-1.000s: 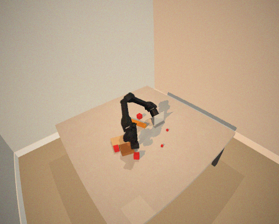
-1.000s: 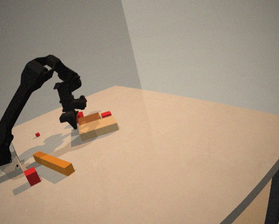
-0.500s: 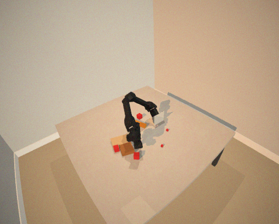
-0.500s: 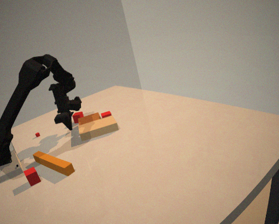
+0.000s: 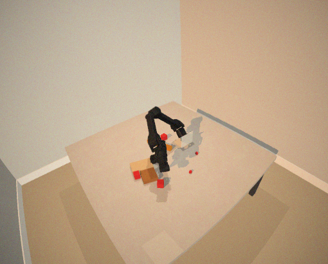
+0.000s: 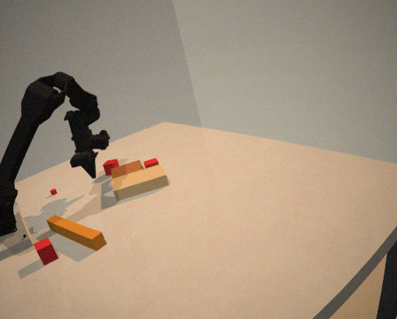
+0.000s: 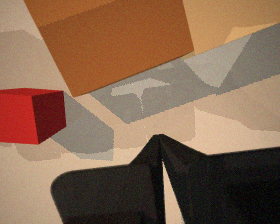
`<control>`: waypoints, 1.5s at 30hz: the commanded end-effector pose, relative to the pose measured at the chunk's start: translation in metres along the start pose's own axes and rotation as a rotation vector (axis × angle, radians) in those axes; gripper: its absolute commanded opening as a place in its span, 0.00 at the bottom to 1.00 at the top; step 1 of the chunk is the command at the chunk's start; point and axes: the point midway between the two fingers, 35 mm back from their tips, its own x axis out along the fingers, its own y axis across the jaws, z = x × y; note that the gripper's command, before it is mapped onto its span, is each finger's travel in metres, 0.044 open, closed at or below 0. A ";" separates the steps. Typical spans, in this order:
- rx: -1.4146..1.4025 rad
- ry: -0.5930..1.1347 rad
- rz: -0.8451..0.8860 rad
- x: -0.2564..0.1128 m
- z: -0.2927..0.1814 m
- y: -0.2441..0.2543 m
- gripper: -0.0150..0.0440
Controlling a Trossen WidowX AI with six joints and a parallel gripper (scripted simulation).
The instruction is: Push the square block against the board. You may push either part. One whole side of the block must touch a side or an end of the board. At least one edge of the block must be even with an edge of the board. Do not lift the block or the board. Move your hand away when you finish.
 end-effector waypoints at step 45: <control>-0.418 -0.009 0.006 0.032 0.053 -0.080 0.25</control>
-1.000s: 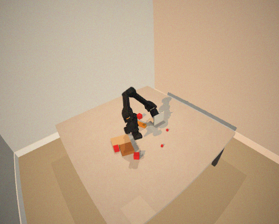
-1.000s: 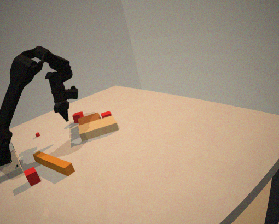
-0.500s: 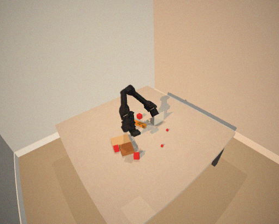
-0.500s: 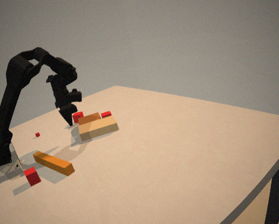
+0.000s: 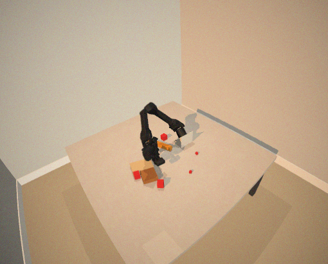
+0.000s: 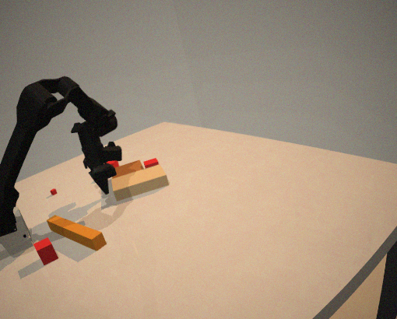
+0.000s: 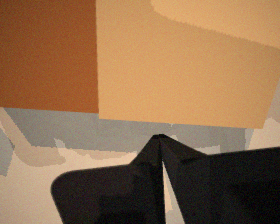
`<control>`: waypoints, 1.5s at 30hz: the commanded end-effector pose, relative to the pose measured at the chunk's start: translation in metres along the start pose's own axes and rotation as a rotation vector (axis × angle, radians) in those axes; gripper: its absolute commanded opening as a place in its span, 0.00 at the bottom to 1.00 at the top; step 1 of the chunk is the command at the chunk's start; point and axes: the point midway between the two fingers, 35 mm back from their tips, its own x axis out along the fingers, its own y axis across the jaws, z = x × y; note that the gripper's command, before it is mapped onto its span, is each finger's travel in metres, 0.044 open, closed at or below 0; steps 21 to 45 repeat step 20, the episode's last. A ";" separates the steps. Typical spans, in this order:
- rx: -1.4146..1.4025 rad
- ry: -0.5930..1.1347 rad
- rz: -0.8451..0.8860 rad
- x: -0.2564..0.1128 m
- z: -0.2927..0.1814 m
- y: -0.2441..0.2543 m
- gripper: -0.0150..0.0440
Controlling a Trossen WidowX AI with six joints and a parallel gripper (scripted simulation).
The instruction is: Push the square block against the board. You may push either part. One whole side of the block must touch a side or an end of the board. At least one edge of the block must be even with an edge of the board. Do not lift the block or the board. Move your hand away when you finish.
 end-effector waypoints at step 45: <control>0.001 -0.002 -0.003 0.001 0.010 0.000 0.25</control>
